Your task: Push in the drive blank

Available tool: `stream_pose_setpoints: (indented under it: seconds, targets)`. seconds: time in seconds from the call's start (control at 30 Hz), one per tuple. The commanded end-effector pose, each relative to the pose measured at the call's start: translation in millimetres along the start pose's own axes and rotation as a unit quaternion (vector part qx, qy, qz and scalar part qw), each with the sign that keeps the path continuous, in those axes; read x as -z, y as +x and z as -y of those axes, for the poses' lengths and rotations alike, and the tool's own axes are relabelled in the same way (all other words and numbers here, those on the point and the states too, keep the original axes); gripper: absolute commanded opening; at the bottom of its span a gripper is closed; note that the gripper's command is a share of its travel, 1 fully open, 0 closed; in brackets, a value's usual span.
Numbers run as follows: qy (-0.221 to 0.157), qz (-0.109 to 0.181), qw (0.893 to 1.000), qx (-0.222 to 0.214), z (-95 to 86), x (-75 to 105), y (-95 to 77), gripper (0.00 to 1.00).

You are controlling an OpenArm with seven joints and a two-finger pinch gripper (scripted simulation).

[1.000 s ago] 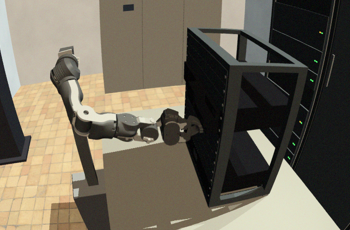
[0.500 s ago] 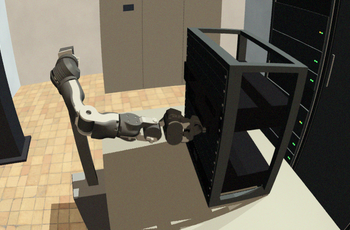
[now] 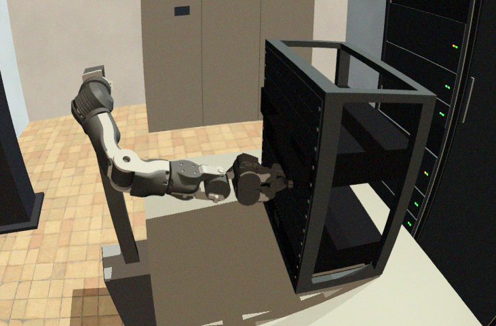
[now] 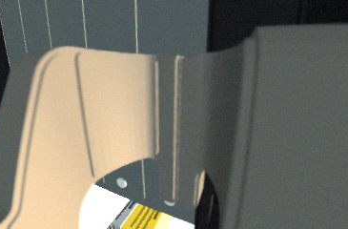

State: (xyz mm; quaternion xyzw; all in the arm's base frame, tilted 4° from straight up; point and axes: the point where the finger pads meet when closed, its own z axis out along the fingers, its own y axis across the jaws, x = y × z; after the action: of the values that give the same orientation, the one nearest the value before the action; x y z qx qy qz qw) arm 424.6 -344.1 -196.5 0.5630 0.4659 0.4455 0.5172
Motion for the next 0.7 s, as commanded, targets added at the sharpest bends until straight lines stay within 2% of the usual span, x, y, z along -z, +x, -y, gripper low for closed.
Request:
stream_pose_setpoints:
  seconds: [0.0,0.67]
  targets:
    - [0.001,-0.004,1.0,-0.001,-1.1,-1.7,2.8,0.0]
    - [0.001,-0.004,1.0,-0.001,-1.6,-4.7,3.0,0.0]
